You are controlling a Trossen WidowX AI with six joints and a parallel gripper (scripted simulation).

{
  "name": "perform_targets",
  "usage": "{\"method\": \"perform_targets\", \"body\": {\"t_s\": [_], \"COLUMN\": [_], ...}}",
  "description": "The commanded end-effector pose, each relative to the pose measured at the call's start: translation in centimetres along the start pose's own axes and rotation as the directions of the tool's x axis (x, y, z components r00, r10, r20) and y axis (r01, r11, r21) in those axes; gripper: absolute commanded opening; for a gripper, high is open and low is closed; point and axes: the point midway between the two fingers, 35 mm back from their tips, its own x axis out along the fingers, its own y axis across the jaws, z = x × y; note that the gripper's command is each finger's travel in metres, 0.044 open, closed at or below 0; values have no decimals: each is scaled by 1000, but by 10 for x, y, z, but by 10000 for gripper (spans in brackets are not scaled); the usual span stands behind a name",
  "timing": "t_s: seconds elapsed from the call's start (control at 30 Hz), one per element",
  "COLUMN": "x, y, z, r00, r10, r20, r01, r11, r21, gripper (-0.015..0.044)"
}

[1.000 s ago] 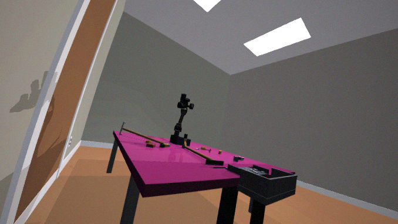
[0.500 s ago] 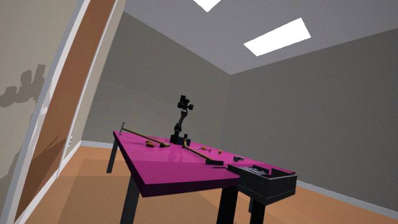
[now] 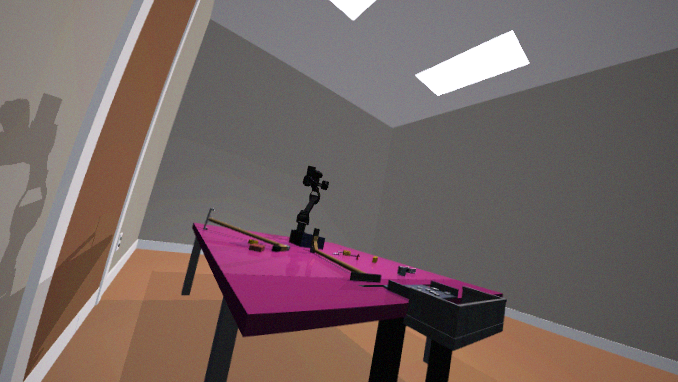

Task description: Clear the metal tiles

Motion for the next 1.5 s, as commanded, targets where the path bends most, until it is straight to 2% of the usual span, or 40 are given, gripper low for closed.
{"method": "perform_targets", "body": {"t_s": [0.0,1.17,1.47], "x": [-6,-11,2], "y": [6,9,-1], "z": [-5,-7,-1], "r00": [1000,999,1000], "r10": [12,17,9], "r20": [23,43,-4], "r01": [-11,-15,-9], "r11": [1000,999,1000], "r21": [-27,-50,0], "gripper": [440,440,440]}}
